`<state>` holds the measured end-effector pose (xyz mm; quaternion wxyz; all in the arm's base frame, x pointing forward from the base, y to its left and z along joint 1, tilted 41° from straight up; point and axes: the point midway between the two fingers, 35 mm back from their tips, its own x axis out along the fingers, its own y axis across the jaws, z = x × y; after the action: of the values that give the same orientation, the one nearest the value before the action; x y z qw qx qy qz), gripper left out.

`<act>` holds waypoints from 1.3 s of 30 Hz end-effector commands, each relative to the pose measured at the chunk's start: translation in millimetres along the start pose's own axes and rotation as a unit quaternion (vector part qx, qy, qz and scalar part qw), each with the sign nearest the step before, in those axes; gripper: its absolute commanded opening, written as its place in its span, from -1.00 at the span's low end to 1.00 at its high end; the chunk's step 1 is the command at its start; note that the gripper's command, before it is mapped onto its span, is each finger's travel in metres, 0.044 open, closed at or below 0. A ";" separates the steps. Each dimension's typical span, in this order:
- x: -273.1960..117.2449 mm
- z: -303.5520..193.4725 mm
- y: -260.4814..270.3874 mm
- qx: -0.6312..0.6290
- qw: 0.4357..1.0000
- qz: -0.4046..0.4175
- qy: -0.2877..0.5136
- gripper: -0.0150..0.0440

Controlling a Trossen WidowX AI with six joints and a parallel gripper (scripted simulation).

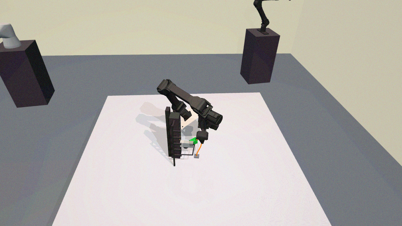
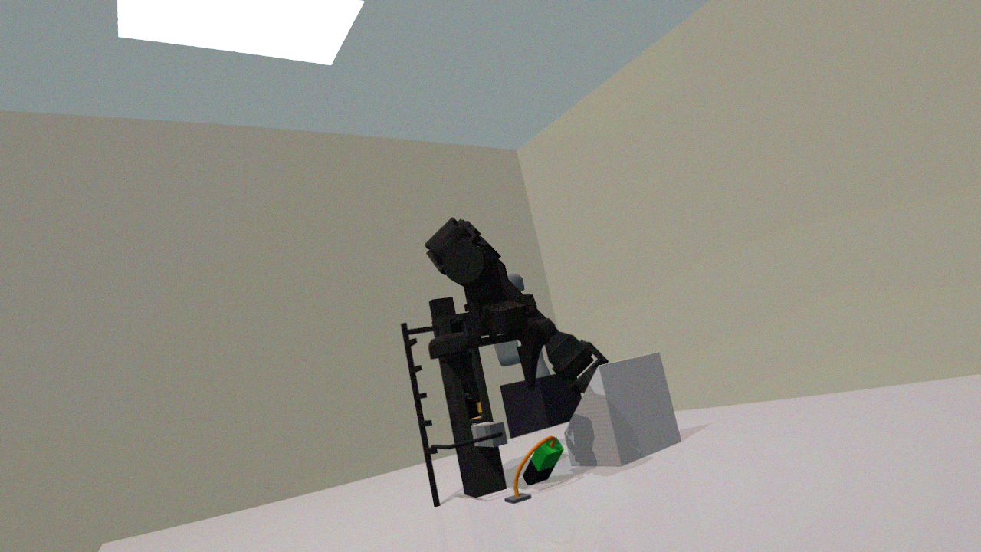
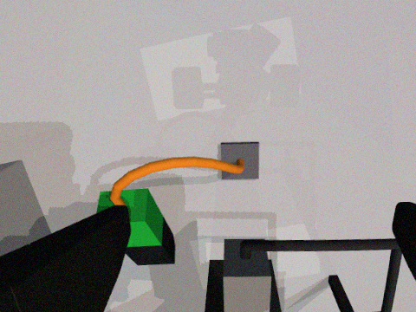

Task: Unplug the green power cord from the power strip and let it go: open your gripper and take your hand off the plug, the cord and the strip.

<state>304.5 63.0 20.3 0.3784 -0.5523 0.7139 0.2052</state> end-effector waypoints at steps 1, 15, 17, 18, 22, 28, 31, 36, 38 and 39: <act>-5.3 28.5 1.3 -0.002 1.000 0.000 -0.001 1.00; -9.6 52.5 3.1 -0.002 1.000 0.000 -0.002 1.00; -9.6 52.5 3.1 -0.002 1.000 0.000 -0.002 1.00; -9.6 52.5 3.1 -0.002 1.000 0.000 -0.002 1.00; -9.6 52.5 3.1 -0.002 1.000 0.000 -0.002 1.00; -9.6 52.5 3.1 -0.002 1.000 0.000 -0.002 1.00; -9.6 52.5 3.1 -0.002 1.000 0.000 -0.002 1.00; -9.6 52.5 3.1 -0.002 1.000 0.000 -0.002 1.00; -9.6 52.5 3.1 -0.002 1.000 0.000 -0.002 1.00; -9.6 52.5 3.1 -0.002 1.000 0.000 -0.002 1.00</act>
<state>319.6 107.0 -5.3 0.3782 -0.5543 0.7117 0.2079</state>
